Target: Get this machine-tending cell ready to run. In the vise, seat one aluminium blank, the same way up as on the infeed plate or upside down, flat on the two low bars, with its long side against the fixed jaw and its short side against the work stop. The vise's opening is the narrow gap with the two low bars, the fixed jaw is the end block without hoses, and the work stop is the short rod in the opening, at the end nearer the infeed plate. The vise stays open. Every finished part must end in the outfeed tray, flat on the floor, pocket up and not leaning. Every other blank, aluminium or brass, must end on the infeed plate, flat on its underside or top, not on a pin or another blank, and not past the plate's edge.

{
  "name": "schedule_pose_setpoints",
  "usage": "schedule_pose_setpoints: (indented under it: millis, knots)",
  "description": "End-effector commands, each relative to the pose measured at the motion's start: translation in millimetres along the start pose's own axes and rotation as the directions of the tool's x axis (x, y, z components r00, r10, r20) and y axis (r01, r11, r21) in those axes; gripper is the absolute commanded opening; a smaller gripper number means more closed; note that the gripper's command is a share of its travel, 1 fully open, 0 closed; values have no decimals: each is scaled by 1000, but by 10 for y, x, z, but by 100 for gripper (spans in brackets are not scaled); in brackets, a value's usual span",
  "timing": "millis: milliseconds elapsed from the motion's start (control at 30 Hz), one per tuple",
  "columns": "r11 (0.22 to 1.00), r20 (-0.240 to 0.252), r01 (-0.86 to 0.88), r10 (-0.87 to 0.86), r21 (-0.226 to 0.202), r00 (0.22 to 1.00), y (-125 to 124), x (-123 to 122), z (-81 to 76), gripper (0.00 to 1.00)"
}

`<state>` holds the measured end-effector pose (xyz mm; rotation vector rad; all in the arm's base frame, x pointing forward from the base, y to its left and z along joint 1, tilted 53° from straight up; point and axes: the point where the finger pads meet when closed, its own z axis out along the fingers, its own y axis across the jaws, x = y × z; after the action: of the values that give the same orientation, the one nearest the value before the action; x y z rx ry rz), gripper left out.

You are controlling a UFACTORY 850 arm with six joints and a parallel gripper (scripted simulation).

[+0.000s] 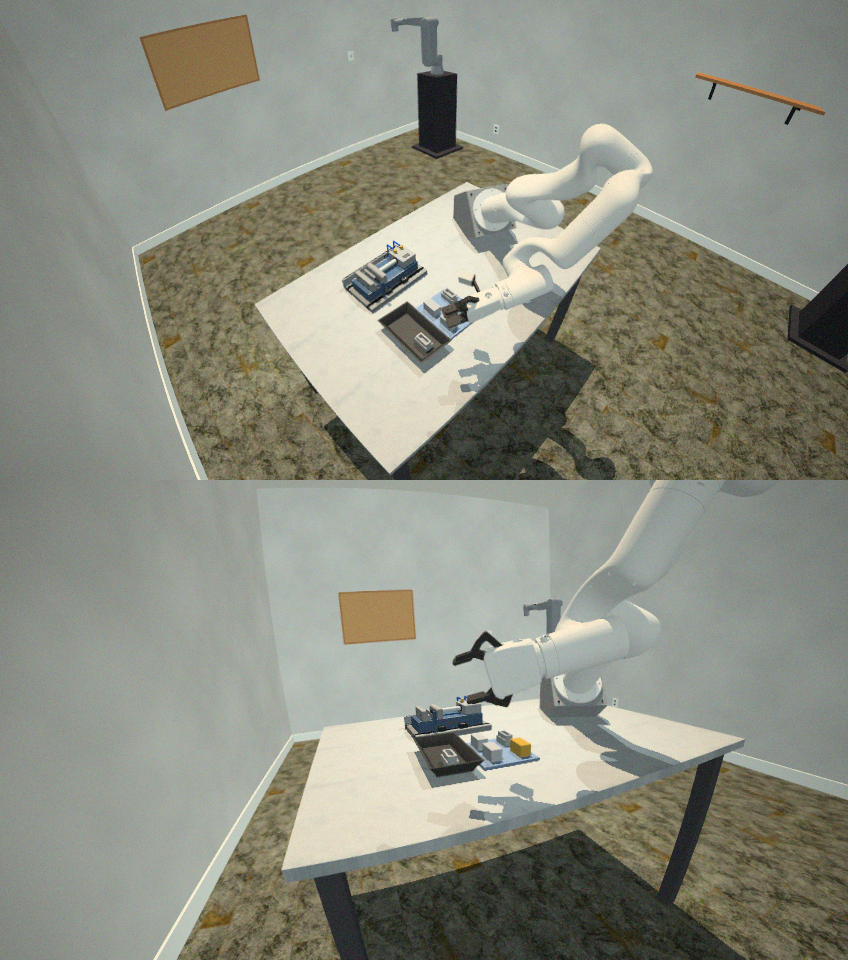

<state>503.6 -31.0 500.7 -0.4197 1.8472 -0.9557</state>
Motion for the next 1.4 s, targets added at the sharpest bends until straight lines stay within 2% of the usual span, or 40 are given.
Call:
schedule_pose_setpoints:
  millis: [0, 600, 767, 900, 1033, 1100, 1200, 1233, 1333, 1367]
  knots:
    - [1000, 0, -1, 1, 1, 1000, -6, -3, 0, 100]
    - [1000, 1, -1, 1, 1, 1000, -7, -4, 0, 100]
    - [1000, 14, 2, -2, 8, 1000, -30, -21, 21, 100]
    - [1000, 47, 8, -10, 23, 999, -86, -65, 72, 100]
    - [999, 107, 20, -25, 44, 994, -171, -143, 154, 100]
    - [999, 107, 20, -25, 44, 994, -171, -143, 154, 100]
    - [998, 170, 32, -42, 58, 985, -237, -222, 228, 100]
    - [998, 170, 32, -42, 58, 985, -237, -222, 228, 100]
    - [997, 220, 43, -56, 63, 974, -272, -280, 279, 100]
    - [997, 220, 43, -56, 63, 974, -272, -280, 279, 100]
